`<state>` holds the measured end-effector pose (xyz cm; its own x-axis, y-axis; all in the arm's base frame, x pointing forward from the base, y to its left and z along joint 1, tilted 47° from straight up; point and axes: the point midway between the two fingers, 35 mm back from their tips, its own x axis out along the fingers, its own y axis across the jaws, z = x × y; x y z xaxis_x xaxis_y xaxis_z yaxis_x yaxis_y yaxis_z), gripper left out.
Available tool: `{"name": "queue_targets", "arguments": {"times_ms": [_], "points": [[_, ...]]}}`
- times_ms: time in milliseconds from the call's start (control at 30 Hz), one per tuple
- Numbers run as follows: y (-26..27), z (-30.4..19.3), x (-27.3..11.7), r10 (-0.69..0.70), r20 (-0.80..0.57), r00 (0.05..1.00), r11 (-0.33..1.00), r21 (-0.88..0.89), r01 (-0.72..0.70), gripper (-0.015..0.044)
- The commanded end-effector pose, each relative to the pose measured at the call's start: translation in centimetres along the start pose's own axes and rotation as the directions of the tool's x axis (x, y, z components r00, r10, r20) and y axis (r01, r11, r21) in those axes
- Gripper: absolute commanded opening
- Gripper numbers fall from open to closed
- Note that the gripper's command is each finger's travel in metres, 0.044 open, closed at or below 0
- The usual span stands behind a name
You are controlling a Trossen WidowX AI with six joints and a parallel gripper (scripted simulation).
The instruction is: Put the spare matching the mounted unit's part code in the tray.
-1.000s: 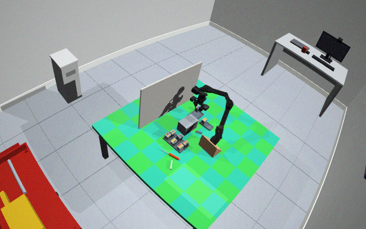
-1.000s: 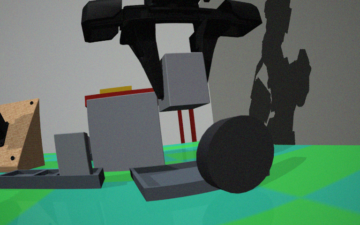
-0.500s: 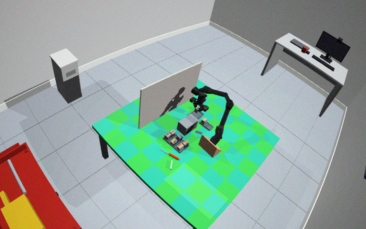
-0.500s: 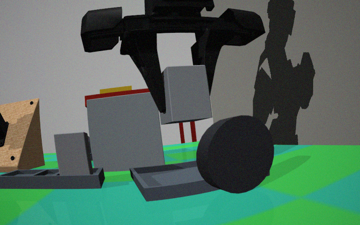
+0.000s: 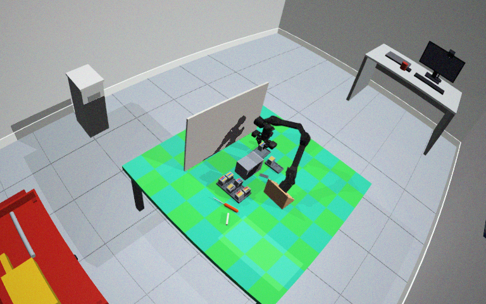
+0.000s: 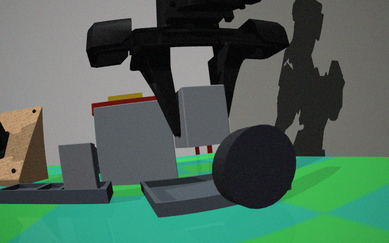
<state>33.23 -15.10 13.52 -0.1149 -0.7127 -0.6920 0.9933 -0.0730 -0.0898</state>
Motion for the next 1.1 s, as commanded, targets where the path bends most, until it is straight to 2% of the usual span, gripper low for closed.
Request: {"name": "queue_targets", "arguments": {"times_ms": [0, 1067], "points": [[0.0, 0.1, 0.2, 0.001, 0.006, 1.000, 1.000, -0.003, -0.001, 0.0000], [-0.2, 0.2, 2.7, 0.001, 0.010, 1.000, 1.000, -0.003, -0.001, 0.0000]]}}
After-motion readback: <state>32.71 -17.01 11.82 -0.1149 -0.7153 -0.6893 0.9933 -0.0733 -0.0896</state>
